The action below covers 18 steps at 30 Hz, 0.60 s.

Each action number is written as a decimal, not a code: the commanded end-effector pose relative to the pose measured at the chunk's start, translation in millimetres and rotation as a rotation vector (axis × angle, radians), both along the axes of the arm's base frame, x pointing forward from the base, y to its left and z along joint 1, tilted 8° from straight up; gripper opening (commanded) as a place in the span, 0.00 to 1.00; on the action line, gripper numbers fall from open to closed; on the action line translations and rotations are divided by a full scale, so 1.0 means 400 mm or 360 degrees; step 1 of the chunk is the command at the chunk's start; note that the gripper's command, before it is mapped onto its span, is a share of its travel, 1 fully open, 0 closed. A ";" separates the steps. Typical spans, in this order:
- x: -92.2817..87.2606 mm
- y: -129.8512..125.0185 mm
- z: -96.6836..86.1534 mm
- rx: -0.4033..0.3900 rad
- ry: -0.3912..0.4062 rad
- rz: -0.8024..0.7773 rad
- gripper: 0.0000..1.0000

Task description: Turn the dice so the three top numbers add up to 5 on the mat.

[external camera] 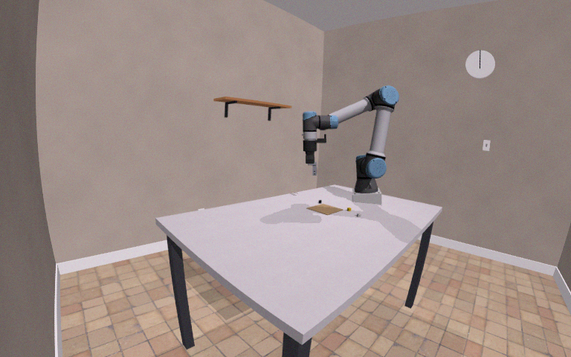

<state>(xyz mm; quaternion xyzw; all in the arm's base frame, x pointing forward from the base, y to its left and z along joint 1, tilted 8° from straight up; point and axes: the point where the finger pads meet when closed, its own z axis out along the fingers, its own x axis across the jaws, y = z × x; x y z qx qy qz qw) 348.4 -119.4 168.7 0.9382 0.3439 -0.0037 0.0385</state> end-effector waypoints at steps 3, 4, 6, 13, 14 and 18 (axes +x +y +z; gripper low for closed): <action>-0.043 0.014 -0.024 -0.0028 -0.0039 0.0099 1.00; -0.051 0.017 -0.029 -0.0034 -0.0043 0.0117 1.00; -0.065 0.023 -0.039 -0.0044 -0.0050 0.0149 1.00; -0.097 0.036 -0.064 -0.0068 -0.0064 0.0223 1.00; -0.099 0.037 -0.066 -0.0070 -0.0065 0.0229 1.00; -0.103 0.039 -0.070 -0.0073 -0.0067 0.0239 1.00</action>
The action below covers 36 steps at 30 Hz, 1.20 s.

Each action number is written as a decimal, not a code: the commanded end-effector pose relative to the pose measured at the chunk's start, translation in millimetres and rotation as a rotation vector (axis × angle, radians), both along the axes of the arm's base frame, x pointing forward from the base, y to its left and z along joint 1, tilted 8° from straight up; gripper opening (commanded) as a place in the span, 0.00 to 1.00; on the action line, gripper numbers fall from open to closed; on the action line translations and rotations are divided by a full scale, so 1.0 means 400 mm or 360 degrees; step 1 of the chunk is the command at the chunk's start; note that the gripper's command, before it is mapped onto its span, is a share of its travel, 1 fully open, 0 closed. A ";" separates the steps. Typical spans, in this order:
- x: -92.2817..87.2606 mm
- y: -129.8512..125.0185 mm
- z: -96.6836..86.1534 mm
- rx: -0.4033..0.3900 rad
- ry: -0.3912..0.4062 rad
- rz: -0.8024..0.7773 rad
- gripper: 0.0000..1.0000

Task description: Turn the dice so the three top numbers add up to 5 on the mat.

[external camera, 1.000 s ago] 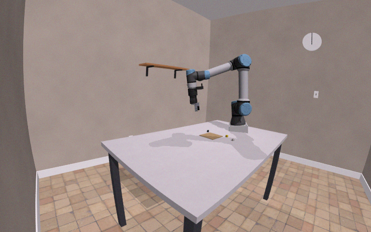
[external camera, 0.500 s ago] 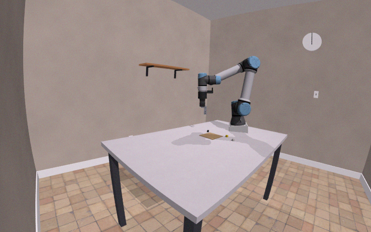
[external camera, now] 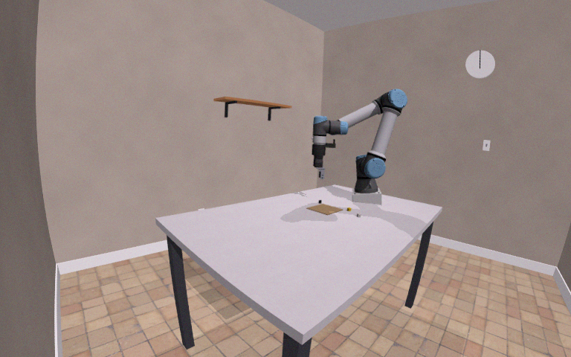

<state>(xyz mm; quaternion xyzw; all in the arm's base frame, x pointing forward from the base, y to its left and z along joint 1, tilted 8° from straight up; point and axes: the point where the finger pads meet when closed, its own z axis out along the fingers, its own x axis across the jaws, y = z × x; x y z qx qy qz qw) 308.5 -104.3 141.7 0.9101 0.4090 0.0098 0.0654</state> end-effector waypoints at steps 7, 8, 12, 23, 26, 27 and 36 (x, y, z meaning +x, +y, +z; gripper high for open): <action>-0.009 0.003 -0.007 -0.0010 -0.0008 0.0024 1.00; -0.009 0.003 -0.007 -0.0010 -0.0008 0.0025 1.00; -0.009 0.003 -0.007 -0.0010 -0.0008 0.0025 1.00; -0.009 0.003 -0.008 -0.0009 -0.0008 0.0025 1.00; -0.008 0.002 -0.017 -0.0007 -0.0007 0.0025 1.00; -0.008 0.001 -0.022 -0.0007 -0.0007 0.0025 1.00; -0.004 -0.007 -0.083 -0.0007 -0.0007 0.0025 1.00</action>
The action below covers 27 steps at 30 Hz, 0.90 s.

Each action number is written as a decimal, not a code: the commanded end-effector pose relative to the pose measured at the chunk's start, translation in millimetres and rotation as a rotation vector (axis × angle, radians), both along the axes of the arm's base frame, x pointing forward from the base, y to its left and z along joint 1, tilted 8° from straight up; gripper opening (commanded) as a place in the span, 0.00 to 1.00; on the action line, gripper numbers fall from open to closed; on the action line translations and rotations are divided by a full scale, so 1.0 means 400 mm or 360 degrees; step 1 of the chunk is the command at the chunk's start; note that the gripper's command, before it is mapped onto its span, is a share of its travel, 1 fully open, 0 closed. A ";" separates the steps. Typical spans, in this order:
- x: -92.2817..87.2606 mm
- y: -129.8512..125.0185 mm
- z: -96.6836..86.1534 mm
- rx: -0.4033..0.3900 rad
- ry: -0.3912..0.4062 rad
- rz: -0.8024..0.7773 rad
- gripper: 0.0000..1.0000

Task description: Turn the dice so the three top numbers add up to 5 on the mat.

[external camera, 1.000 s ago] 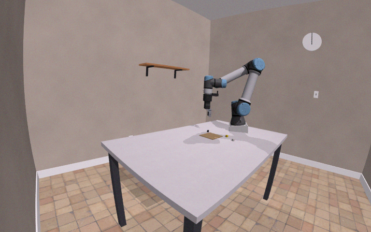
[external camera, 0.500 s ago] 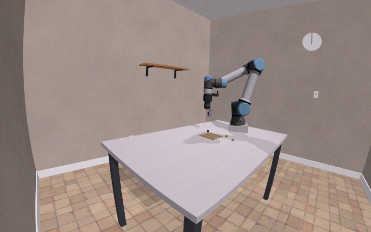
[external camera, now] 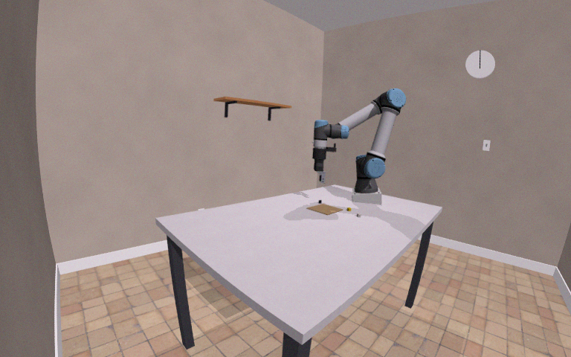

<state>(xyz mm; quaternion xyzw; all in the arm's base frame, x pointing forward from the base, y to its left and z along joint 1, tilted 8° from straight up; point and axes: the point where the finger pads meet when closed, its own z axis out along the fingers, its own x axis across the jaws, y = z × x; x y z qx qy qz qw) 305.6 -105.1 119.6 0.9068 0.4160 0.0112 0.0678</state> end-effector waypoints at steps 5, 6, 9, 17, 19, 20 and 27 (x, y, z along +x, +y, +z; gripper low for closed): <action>0.007 -0.013 -0.093 -0.0001 -0.0001 0.0000 1.00; 0.008 -0.014 -0.106 -0.0001 -0.0001 0.0000 1.00; 0.010 -0.019 -0.145 -0.0001 -0.0001 0.0000 1.00; 0.014 -0.027 -0.203 -0.0001 -0.0001 0.0000 1.00; 0.015 -0.028 -0.215 -0.0001 -0.0001 0.0000 1.00; 0.015 -0.029 -0.220 -0.0001 -0.0001 0.0000 1.00; 0.016 -0.030 -0.233 -0.0001 -0.0001 0.0000 1.00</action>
